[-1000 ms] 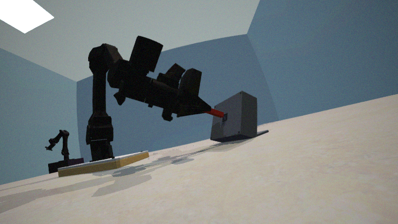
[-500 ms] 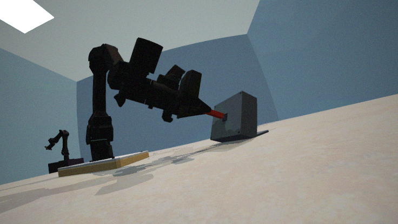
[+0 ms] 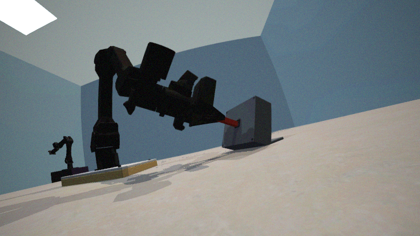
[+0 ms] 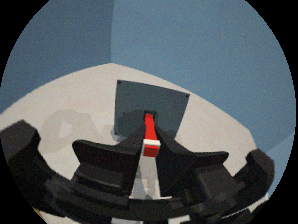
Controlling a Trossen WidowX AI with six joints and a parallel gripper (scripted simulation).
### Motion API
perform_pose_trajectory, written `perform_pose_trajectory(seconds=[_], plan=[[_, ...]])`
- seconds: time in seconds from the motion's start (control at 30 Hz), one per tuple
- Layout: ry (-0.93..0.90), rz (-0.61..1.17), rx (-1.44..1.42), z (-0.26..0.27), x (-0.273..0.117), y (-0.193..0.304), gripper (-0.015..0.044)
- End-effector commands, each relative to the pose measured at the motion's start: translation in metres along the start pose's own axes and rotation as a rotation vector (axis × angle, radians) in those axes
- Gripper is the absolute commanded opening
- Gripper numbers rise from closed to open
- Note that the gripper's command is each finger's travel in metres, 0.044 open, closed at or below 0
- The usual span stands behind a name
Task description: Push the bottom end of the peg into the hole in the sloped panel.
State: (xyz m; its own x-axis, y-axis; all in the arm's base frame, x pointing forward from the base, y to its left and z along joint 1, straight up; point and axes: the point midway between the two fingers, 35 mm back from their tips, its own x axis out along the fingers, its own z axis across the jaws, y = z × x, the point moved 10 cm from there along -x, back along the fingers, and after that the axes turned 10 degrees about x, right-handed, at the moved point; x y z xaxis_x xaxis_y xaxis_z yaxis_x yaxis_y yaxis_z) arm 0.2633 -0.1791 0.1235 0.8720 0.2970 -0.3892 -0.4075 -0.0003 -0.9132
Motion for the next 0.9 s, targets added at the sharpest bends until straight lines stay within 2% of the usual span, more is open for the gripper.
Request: perform_pose_trajectory(seconds=[0.0,0.87], plan=[[0.002,0.003,0.007,-0.0007,0.0018,0.0004,0.0],[0.002,0.002,0.006,-0.0021,0.0065,-0.0028,0.0]])
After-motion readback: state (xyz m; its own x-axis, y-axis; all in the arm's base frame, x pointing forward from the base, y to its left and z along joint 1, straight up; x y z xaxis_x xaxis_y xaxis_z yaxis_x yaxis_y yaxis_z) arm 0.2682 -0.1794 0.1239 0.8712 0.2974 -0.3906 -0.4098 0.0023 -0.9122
